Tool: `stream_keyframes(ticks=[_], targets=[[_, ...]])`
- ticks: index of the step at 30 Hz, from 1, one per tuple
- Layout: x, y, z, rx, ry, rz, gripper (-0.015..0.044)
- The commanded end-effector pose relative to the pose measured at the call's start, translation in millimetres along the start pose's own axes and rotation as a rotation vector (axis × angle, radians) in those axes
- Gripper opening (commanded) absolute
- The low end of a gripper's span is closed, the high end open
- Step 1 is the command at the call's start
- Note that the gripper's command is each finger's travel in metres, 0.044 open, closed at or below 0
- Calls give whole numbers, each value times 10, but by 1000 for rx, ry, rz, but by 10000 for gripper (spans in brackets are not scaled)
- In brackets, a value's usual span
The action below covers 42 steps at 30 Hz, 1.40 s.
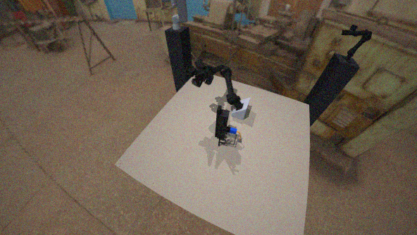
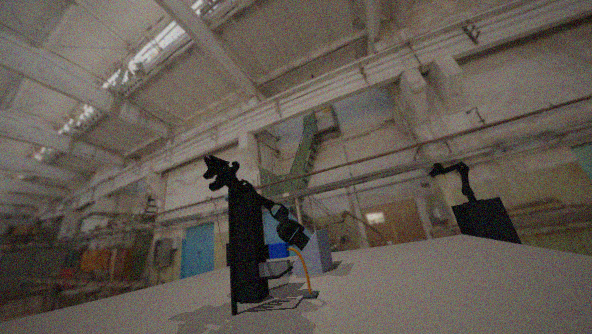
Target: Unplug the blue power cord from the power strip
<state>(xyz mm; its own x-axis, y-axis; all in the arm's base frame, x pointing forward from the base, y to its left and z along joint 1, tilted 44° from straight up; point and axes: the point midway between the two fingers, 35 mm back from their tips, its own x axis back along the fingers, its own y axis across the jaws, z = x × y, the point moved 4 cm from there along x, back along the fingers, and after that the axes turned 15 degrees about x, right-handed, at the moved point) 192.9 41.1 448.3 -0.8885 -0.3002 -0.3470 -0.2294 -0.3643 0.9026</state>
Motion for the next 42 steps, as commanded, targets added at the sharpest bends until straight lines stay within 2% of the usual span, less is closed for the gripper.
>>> stream_keyframes(ticks=[1,10,18,22,28,33,38,42], targets=[[-242,-363,4,123,17,158,160],[-591,-1472,325,554,249,566,160],[-523,-2412,628,1057,610,840,160],[-412,-2879,593,1410,867,975,160],[-154,-3467,469,1870,1413,1109,160],[68,-3859,88,2049,1981,1271,160],[288,-4078,-307,1945,2600,1356,160],[473,-4192,-611,1613,3203,1275,160]])
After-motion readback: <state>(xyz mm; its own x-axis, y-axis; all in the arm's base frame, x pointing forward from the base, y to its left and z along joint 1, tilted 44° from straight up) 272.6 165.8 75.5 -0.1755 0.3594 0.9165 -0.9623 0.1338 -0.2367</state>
